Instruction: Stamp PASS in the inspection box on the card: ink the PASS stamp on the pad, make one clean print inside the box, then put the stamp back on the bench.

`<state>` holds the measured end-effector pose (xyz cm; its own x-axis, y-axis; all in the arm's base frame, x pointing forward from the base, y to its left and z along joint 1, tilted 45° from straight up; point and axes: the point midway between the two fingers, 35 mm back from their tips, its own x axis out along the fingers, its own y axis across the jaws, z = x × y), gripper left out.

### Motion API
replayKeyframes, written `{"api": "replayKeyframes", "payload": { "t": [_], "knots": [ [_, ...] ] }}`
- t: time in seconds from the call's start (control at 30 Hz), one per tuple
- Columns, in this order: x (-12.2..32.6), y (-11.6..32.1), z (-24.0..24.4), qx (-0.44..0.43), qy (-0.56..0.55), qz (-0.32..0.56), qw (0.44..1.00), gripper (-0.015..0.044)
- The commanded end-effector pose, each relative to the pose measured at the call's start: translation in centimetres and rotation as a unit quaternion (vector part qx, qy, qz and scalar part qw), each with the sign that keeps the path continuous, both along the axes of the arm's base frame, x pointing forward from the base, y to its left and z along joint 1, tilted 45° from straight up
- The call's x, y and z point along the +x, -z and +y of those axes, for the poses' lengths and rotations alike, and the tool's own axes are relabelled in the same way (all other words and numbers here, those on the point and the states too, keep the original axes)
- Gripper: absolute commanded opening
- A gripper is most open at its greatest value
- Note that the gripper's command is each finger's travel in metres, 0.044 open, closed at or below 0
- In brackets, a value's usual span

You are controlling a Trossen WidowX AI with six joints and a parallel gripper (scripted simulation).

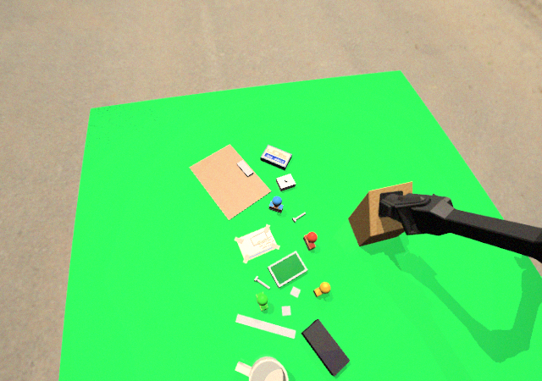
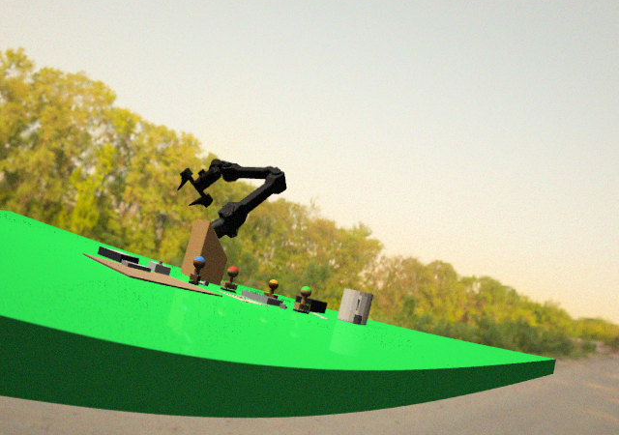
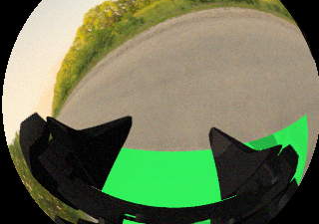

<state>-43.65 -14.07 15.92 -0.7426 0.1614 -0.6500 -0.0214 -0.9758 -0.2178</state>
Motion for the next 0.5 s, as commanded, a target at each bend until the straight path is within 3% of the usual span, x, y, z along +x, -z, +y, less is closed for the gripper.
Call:
{"api": "replayKeyframes", "payload": {
  "t": [0.0, 0.2, 0.47],
  "knots": [
    [0.1, 0.0, -0.3, 0.000, -0.003, 0.000, 1.000, 0.0374],
    [4.1, 0.7, -8.4, -0.011, -0.107, -0.017, 0.994, 0.0216],
    [13.3, 3.1, -18.5, -0.008, -0.273, -0.080, 0.959, 0.0215]
  ]
}}
